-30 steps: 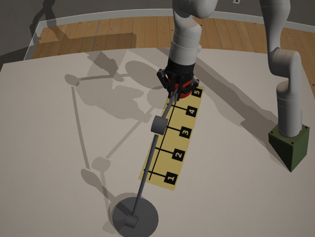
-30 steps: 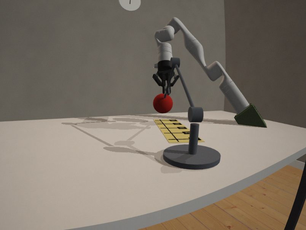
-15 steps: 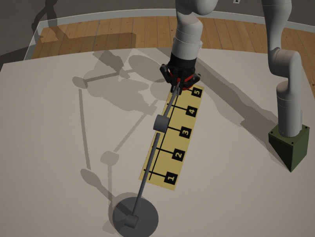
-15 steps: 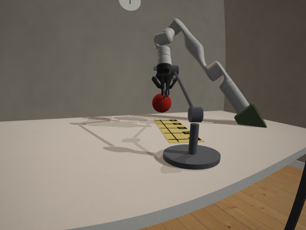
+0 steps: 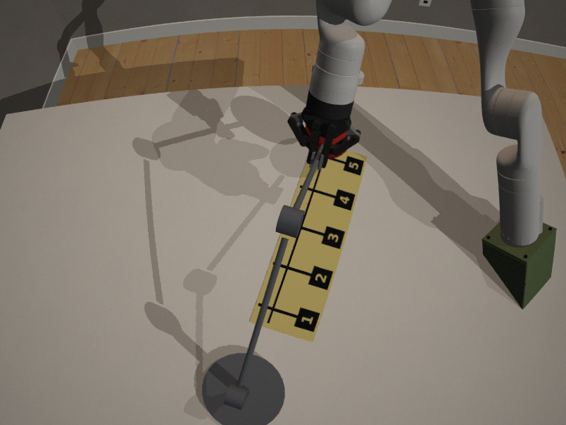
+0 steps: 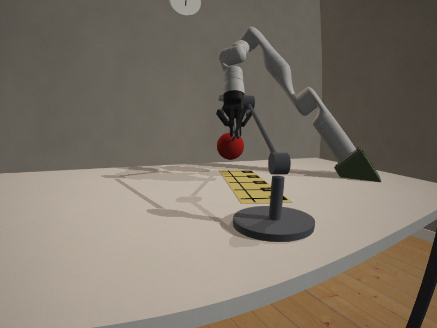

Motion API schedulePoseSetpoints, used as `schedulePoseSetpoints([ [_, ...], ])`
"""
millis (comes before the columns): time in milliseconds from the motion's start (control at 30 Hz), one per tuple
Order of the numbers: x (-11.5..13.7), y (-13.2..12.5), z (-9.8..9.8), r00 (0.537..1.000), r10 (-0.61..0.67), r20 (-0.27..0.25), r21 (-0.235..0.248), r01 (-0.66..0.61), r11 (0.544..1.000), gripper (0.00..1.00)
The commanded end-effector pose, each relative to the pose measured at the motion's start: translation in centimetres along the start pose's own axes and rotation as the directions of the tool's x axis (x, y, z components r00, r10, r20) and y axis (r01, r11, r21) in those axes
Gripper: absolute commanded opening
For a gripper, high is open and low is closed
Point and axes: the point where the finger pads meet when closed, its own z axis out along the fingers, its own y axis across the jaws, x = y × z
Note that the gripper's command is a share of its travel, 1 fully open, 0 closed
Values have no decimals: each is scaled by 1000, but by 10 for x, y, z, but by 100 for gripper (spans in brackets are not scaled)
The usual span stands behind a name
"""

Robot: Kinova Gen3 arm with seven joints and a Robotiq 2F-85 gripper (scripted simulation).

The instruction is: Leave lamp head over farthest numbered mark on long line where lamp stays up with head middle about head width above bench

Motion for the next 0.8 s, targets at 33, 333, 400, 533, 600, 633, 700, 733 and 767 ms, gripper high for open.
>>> schedulePoseSetpoints([
  [33,9,0,0,1000,11,-12,-1,-11,1000,100],
  [333,3,0,0,1000,4,-5,0,-4,1000,100],
  [400,2,0,0,1000,3,-3,0,-3,1000,100],
  [533,0,0,0,1000,0,0,1,0,1000,100],
  [600,0,0,0,1000,1,0,1,-1,1000,100],
  [633,0,0,0,1000,1,0,1,-1,1000,100],
  [700,1,0,0,1000,1,0,1,-1,1000,100],
  [733,1,0,0,1000,1,0,1,-1,1000,100],
  [767,1,0,0,1000,1,0,1,-1,1000,100],
])
